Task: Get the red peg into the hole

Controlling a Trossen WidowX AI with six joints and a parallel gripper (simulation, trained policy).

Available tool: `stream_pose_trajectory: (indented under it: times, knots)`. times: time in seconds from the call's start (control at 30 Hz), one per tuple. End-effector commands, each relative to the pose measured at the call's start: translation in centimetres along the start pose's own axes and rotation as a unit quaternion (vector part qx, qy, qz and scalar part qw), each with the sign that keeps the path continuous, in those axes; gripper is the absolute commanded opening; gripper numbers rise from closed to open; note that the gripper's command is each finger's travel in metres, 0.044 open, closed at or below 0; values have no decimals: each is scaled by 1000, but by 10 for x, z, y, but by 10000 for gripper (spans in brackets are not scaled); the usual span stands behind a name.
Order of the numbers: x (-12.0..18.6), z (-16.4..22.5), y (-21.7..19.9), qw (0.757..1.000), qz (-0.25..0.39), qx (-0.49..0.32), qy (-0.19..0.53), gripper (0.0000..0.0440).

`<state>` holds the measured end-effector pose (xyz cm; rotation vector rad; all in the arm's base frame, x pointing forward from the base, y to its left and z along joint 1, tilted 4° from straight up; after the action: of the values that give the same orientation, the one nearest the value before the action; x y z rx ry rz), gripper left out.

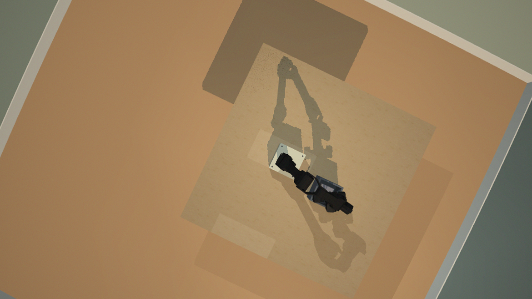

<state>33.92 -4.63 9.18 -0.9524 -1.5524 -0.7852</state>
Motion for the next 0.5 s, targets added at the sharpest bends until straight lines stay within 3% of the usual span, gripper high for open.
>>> stream_pose_trajectory:
  times: [0.0, 0.37, 0.47]
  knots:
    - [-7, -8, 7, 1000, -3, 4, 0, 261]
    - [-12, -36, 21, 1000, -12, 13, -25, 434]
    - [-10, -46, 24, 999, -20, 10, -39, 440]
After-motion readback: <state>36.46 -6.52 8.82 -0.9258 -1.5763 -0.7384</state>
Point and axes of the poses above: the point midway between the two fingers, 35 mm back from their tips, its own x axis back along the fingers, its own y axis across the jaws, z = x × y, the point moved 8 cm from there along x, back along the fingers, and after that the axes turned 3 degrees about -x, right-handed, at the moved point
